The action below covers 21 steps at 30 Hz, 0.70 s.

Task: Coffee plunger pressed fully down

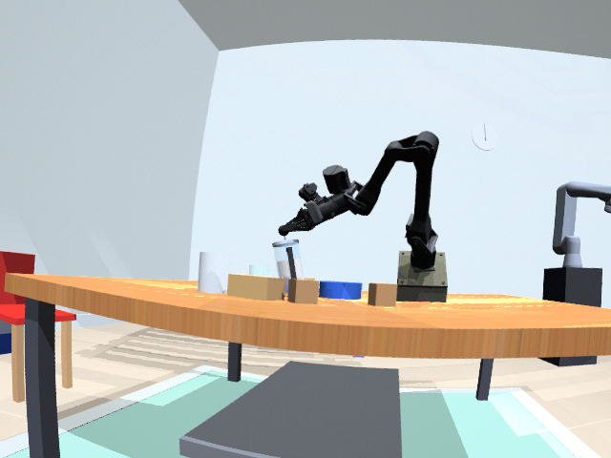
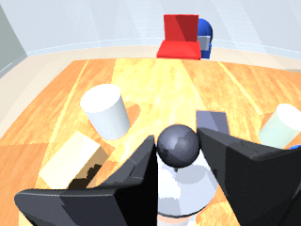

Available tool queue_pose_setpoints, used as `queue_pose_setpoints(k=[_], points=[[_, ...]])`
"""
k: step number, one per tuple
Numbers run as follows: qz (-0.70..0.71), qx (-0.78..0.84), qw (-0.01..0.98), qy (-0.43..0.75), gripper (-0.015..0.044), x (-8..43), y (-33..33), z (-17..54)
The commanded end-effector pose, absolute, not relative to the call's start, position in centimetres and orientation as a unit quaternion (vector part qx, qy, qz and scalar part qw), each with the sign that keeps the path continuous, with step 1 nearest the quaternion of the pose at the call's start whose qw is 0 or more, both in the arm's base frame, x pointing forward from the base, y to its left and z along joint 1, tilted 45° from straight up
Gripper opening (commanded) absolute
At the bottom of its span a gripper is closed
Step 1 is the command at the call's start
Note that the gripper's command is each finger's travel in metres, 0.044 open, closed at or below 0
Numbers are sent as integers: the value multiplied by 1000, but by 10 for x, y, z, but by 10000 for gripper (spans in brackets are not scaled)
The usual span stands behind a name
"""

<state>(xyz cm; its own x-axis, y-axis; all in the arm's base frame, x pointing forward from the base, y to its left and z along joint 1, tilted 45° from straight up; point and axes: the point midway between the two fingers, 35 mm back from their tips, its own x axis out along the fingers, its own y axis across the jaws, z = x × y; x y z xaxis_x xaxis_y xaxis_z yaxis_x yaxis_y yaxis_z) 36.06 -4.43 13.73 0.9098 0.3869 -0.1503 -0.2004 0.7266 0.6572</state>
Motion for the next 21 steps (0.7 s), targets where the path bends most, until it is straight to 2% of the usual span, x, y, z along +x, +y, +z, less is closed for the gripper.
queue_pose_setpoints(k=[1,21], points=[[164,339,915,148,119,361,-41,134],[161,334,918,141,119,362,-44,137]])
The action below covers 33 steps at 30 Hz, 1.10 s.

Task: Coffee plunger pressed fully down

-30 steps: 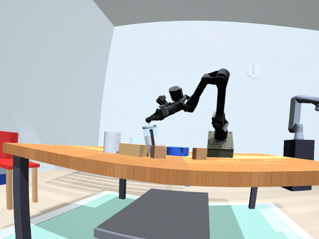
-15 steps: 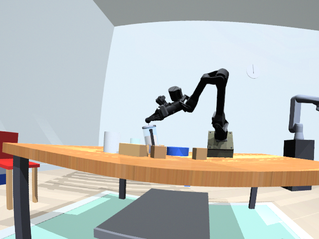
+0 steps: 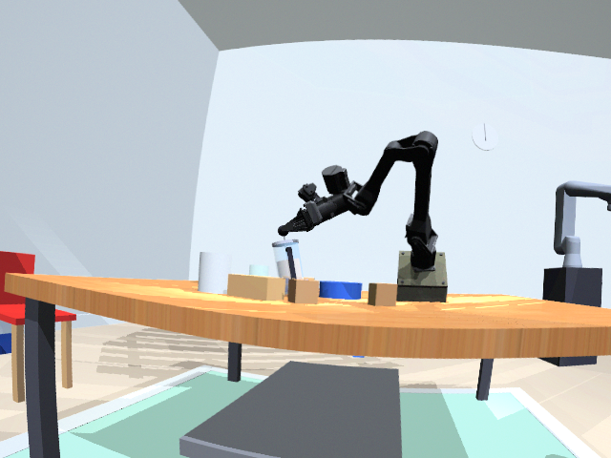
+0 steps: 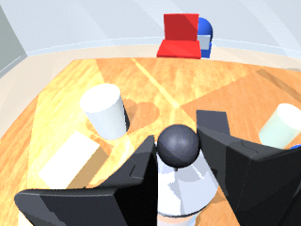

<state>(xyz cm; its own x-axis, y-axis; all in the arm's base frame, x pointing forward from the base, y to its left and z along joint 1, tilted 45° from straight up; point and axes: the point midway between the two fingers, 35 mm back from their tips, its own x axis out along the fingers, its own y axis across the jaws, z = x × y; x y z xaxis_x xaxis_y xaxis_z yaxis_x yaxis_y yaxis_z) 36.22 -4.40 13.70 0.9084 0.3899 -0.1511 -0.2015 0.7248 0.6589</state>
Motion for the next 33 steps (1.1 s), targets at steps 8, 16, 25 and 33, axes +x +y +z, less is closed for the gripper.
queue_pose_setpoints(k=[8,16,25,33], points=[[161,334,918,141,329,362,-44,137],[161,334,918,142,440,361,-46,138],[165,337,915,149,440,312,-91,190],[165,337,915,149,440,311,-91,190]])
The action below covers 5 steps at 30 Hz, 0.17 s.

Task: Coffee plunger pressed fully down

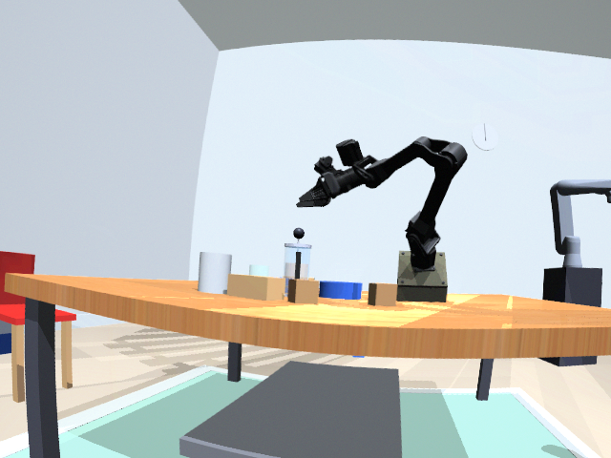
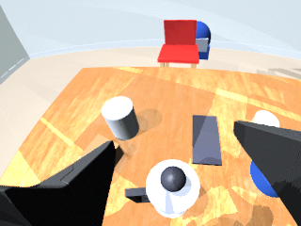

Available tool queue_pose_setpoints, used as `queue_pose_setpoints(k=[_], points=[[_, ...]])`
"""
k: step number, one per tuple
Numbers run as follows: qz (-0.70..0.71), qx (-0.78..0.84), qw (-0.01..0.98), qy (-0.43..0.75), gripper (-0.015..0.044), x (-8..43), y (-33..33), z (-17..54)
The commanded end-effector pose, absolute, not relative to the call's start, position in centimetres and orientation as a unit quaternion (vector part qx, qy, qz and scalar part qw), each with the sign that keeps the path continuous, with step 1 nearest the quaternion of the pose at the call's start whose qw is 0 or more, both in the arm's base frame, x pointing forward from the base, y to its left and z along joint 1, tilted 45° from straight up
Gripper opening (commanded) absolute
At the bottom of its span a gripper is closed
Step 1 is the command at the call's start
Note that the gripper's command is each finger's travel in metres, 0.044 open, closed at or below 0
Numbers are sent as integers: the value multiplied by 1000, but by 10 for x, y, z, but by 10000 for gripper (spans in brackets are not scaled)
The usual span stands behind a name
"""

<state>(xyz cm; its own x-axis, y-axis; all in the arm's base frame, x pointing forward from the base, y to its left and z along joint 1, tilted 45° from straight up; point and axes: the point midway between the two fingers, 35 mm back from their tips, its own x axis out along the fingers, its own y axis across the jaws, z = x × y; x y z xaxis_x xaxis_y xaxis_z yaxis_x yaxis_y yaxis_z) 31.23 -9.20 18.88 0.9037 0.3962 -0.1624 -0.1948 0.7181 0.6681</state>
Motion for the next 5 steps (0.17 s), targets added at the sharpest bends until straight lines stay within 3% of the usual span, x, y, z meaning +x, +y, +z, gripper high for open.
queue_pose_setpoints(k=[1,5], points=[[165,337,915,149,440,311,-91,190],[165,337,915,149,440,311,-91,190]])
